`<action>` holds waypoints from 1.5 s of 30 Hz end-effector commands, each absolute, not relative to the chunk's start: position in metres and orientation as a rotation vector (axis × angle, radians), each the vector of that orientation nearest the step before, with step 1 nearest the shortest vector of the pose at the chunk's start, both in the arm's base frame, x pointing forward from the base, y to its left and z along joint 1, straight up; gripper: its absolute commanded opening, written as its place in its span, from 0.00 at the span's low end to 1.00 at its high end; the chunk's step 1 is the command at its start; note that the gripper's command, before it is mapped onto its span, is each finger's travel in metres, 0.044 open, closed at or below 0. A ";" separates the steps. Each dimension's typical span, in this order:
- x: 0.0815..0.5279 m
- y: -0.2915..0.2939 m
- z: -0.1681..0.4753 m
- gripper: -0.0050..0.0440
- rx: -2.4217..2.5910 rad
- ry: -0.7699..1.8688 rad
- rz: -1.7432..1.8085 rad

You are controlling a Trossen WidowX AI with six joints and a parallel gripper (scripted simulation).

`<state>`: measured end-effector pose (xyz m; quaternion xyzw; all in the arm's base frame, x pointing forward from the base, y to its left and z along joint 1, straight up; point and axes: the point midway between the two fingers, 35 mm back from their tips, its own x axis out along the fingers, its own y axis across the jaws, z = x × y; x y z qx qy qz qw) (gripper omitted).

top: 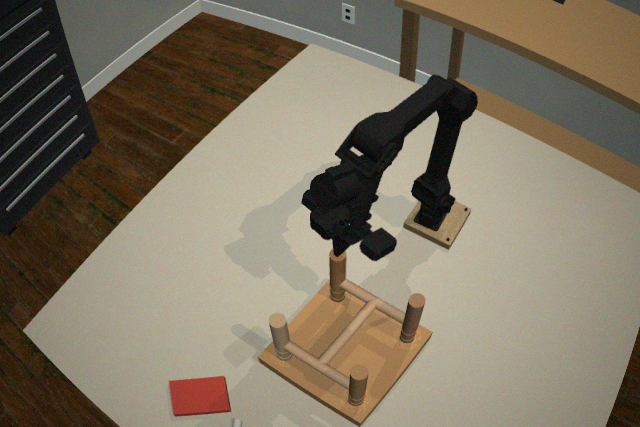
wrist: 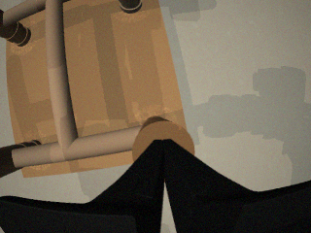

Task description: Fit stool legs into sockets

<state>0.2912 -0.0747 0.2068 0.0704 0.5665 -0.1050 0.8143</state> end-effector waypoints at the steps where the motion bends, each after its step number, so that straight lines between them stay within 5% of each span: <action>1: 0.287 -0.073 0.177 0.10 0.162 1.300 -0.212; 45: 0.287 -0.073 0.172 0.10 0.162 1.300 -0.212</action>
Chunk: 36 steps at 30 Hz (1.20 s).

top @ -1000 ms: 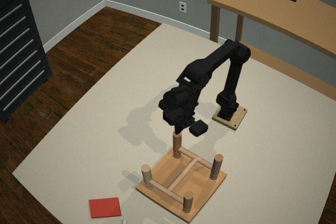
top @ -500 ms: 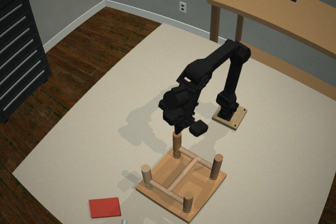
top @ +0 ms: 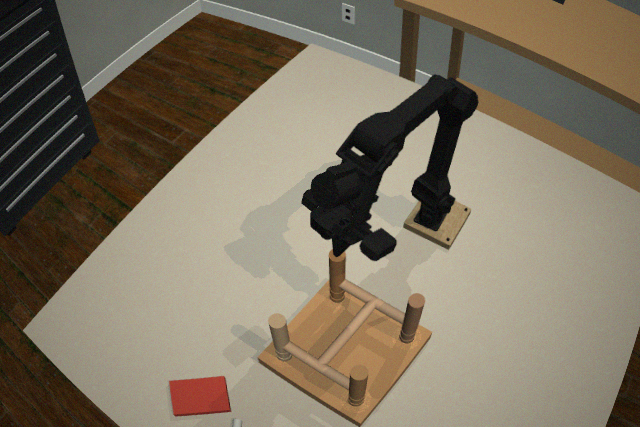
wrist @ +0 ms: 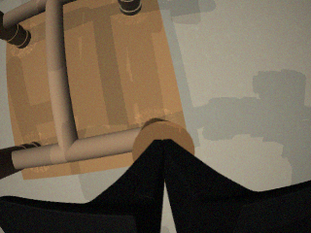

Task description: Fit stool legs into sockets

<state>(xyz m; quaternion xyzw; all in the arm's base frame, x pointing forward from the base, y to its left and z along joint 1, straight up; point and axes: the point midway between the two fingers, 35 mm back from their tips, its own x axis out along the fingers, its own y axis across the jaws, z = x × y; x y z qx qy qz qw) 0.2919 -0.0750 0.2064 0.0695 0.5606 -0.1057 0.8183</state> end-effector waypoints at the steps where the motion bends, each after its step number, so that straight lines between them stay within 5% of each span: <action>1: 0.287 -0.073 0.172 0.10 0.162 1.300 -0.212; 36: 0.292 -0.075 0.219 0.10 0.152 1.223 -0.222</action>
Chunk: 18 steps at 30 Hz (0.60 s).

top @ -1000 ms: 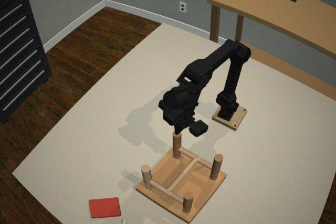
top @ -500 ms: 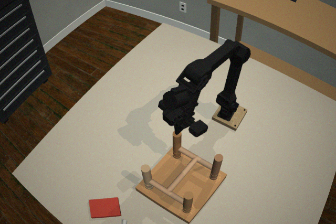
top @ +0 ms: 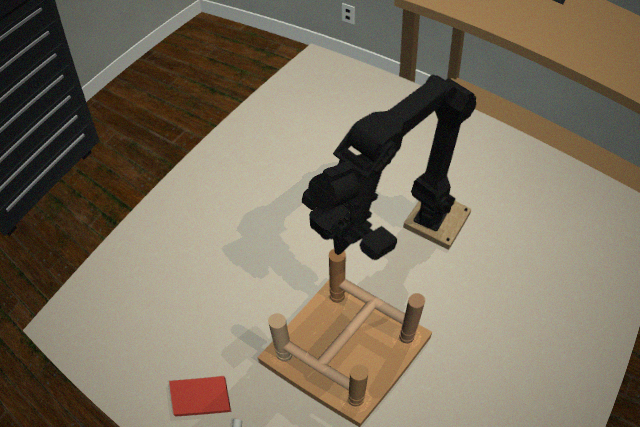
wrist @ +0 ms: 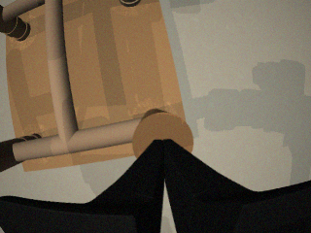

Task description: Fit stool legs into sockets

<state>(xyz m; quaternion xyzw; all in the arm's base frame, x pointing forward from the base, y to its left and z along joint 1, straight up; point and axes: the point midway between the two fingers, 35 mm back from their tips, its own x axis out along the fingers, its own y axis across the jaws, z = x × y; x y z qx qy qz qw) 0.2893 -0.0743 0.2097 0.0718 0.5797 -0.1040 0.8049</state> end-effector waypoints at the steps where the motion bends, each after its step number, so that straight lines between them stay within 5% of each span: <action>1: 0.292 -0.075 0.220 0.10 0.151 1.220 -0.222; 18: 0.292 -0.073 0.231 0.10 0.145 1.210 -0.218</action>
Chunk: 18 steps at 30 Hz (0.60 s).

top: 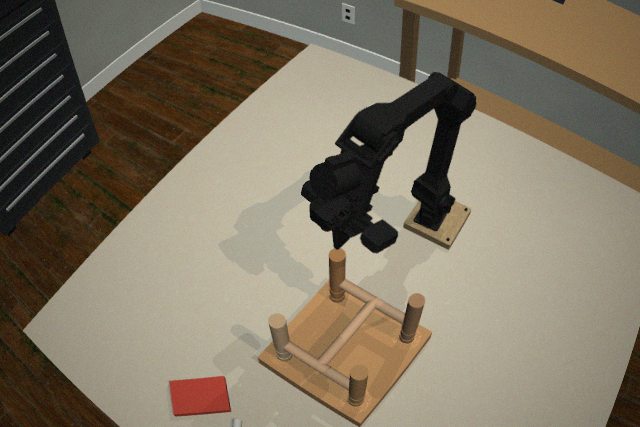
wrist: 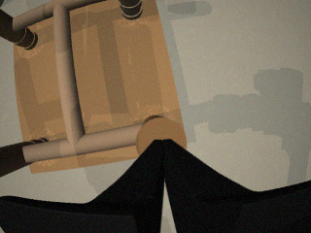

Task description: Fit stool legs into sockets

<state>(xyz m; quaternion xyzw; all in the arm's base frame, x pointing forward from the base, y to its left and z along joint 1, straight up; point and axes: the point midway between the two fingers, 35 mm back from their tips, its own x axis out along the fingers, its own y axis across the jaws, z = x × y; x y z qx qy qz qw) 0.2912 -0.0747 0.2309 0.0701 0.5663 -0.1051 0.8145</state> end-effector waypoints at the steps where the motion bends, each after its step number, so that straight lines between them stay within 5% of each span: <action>1: 0.292 -0.073 0.231 0.10 0.145 1.210 -0.218; 18: 0.311 0.083 0.246 0.10 -0.170 1.292 0.222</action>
